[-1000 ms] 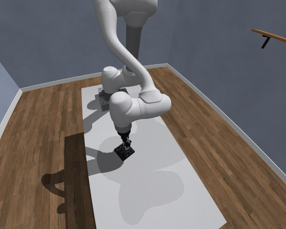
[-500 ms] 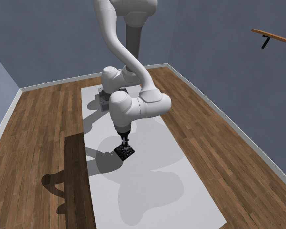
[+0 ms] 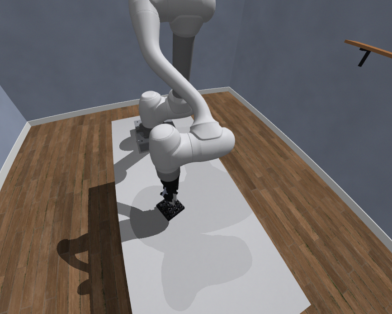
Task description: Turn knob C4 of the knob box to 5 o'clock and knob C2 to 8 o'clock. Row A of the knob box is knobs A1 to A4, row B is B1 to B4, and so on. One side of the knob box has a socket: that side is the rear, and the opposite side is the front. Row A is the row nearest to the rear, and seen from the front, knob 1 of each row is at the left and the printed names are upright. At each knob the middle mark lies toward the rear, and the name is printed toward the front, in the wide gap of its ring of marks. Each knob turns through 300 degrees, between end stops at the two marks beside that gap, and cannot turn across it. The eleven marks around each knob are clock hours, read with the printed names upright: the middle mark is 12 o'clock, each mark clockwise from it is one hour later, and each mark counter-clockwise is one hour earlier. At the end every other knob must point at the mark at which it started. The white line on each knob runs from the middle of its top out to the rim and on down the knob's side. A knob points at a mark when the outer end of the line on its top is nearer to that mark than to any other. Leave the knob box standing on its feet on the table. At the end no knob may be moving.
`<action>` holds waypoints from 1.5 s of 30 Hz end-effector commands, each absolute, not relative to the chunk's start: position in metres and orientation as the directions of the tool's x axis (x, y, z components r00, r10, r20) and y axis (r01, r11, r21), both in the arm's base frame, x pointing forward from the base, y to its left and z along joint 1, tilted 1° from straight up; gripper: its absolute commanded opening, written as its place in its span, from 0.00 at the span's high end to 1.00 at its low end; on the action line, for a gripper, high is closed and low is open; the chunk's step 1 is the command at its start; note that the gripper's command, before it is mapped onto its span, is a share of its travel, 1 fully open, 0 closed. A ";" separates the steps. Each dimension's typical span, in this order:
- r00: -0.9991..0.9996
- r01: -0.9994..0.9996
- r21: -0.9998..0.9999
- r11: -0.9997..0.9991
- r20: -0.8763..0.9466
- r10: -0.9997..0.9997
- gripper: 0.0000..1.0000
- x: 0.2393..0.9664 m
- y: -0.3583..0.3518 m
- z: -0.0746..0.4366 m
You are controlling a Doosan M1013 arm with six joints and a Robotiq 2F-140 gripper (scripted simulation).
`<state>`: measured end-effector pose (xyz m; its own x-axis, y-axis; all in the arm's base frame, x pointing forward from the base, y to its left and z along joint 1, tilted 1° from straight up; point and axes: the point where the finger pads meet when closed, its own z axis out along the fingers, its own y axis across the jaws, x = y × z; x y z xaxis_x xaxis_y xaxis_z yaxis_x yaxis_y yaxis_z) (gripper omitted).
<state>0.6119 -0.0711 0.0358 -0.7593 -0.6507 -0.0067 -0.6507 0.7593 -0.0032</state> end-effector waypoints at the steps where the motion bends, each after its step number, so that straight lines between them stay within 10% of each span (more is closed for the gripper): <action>1: -0.851 -0.525 -0.011 0.851 0.002 -0.525 0.88 0.612 -0.071 0.037; 23: -0.995 0.104 -0.009 0.994 -0.005 0.104 0.88 0.612 -0.071 0.041; 45: -0.643 0.766 -0.003 0.643 -0.010 0.766 0.88 0.612 -0.071 0.046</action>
